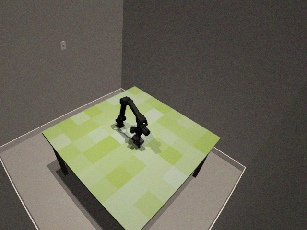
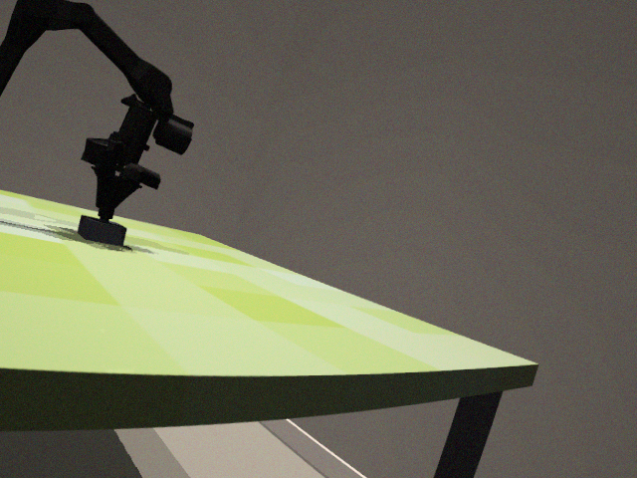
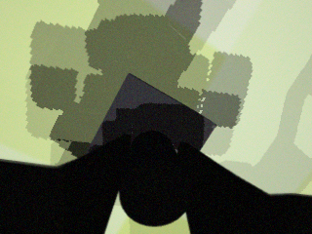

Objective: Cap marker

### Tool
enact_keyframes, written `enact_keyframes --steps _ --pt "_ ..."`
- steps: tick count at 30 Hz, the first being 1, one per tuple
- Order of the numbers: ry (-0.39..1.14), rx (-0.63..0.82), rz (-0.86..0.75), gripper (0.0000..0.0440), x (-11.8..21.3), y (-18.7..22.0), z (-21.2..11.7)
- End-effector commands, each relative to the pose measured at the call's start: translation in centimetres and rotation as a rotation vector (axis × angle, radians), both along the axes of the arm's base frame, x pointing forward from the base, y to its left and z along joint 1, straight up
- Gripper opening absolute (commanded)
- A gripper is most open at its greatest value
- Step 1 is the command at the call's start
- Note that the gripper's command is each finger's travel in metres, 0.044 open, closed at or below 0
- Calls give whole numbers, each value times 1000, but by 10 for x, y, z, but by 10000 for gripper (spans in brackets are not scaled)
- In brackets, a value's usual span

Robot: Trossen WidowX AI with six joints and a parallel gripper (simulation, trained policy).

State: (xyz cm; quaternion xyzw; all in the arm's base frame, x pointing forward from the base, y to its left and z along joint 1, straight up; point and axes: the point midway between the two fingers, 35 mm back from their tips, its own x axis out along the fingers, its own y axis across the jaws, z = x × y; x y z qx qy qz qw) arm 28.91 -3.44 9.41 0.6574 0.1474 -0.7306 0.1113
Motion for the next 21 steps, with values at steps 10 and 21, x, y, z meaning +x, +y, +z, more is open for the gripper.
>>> enact_keyframes --steps 10,21 --pt "36 -19 35 103 -6 -6 -19" --pt "35 -22 42 119 -5 -6 -19"
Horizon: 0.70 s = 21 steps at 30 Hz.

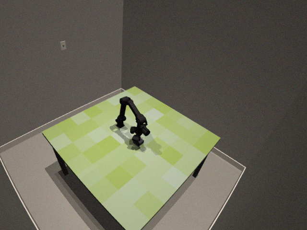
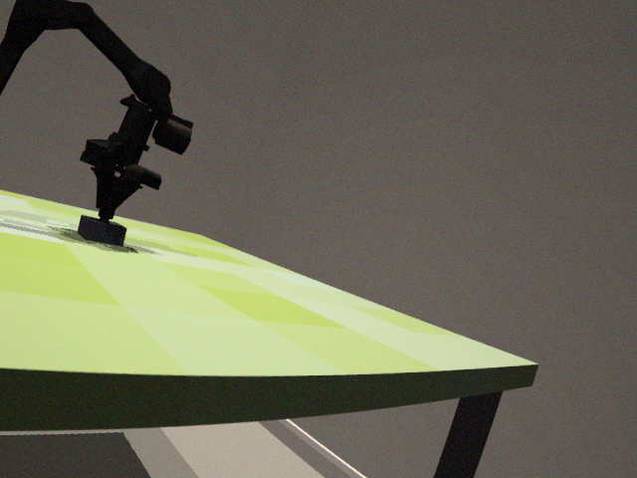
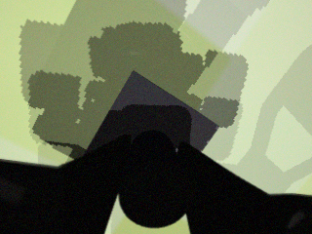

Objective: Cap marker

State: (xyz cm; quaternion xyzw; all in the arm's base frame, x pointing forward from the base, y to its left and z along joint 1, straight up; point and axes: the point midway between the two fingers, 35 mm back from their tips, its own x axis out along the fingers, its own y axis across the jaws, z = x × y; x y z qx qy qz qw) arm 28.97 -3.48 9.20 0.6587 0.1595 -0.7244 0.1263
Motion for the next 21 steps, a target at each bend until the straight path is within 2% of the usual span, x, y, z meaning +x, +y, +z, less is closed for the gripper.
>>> enact_keyframes --steps 1,21 --pt "46 -23 4 120 -6 -6 -17" --pt "40 -29 18 150 -6 -7 -17"
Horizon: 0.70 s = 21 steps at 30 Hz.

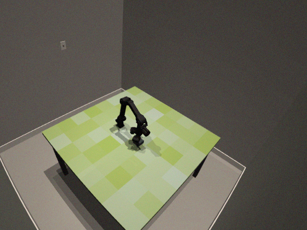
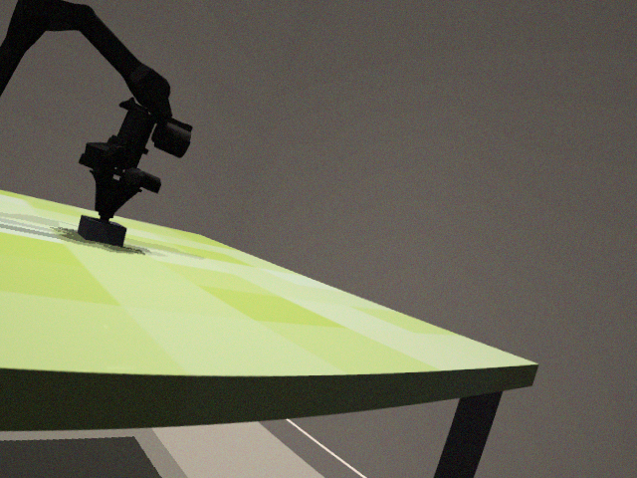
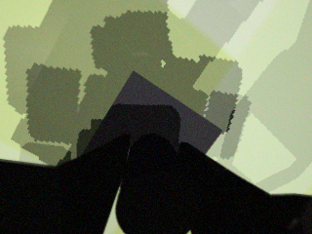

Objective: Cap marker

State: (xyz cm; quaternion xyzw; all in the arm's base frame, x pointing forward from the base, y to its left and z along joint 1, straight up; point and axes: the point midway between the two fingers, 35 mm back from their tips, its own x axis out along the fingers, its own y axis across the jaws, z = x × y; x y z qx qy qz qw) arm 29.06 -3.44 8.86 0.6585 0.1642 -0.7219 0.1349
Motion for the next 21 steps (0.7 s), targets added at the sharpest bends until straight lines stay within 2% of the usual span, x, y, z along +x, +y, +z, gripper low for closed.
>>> enact_keyframes --steps 1,3,5,14,21 --pt "51 -23 0 160 -9 -7 -14" --pt "62 -17 1 177 -12 -6 -15" --pt "65 -12 3 216 -15 -5 -13" --pt "40 -16 17 440 -20 -5 -5" --pt "-22 -28 11 440 -14 -6 12"
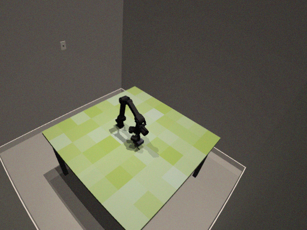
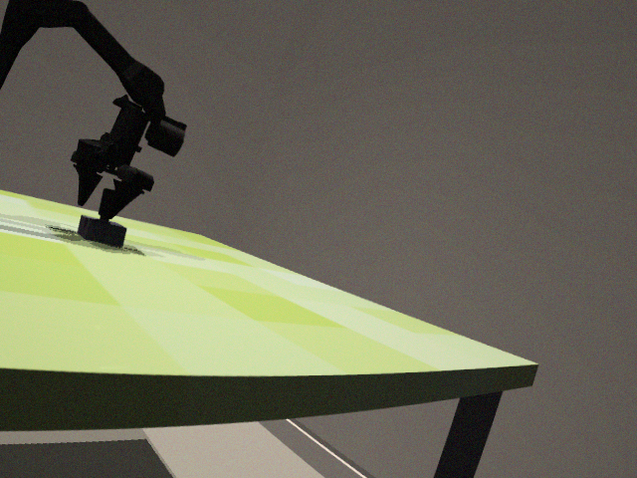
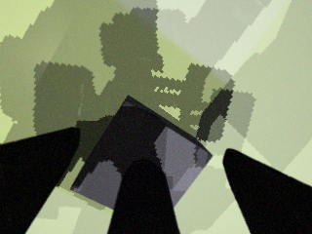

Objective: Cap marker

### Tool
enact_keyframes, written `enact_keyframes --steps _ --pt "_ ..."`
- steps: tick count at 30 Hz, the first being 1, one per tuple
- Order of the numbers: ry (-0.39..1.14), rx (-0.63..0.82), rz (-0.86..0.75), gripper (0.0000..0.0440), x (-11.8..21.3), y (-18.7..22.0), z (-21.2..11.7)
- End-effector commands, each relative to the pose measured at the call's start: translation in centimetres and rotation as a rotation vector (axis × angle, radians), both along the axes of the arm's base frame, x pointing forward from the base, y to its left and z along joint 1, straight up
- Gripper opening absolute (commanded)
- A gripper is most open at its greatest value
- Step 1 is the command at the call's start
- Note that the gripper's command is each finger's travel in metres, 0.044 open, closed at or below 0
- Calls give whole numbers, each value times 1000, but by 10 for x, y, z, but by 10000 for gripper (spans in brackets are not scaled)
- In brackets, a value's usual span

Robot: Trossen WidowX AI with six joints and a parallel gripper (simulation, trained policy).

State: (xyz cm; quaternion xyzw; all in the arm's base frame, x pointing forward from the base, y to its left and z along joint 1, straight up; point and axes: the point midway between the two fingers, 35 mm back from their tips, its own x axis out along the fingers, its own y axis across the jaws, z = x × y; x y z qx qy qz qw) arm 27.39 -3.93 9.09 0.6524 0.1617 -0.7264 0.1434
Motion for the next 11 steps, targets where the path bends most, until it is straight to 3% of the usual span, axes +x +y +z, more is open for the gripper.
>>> enact_keyframes --steps 1,11 --pt "-42 -12 0 440 4 -2 14" --pt "-103 -26 -6 440 7 -4 46"
